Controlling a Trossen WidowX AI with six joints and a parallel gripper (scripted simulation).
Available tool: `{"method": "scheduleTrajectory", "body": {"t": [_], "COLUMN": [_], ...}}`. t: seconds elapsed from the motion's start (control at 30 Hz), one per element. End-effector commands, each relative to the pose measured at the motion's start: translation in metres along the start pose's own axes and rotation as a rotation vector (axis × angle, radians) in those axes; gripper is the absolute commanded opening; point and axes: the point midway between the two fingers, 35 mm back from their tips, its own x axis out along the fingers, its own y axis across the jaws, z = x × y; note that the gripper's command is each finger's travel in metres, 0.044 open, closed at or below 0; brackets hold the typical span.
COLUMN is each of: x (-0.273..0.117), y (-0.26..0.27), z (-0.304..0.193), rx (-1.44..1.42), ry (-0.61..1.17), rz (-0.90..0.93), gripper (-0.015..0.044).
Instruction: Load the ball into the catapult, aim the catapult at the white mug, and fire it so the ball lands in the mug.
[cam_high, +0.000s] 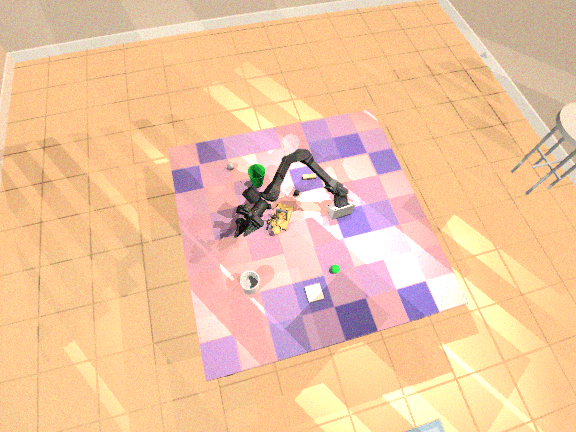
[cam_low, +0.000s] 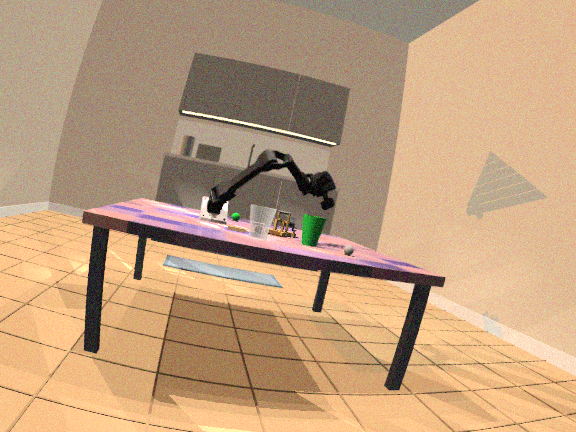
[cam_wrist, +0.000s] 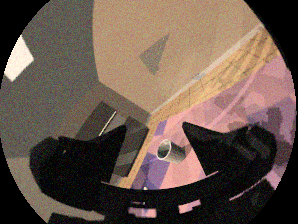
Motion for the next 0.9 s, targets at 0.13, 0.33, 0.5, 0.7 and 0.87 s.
{"method": "scheduleTrajectory", "body": {"t": [0.13,0.33,0.5,0.7,0.87], "x": [-0.008,-0.016,-0.024,-0.038,-0.051], "y": [-0.003,-0.007,-0.010,-0.013,-0.016], "z": [-0.017,-0.031,-0.043,-0.057,-0.068], "rx": [0.249,0.423,0.563,0.726,0.854], "ry": [0.102,0.167,0.212,0.252,0.273], "rz": [-0.100,-0.192,-0.279,-0.399,-0.510], "gripper": [0.0440,0.0440,0.0440,0.0440,0.0440]}}
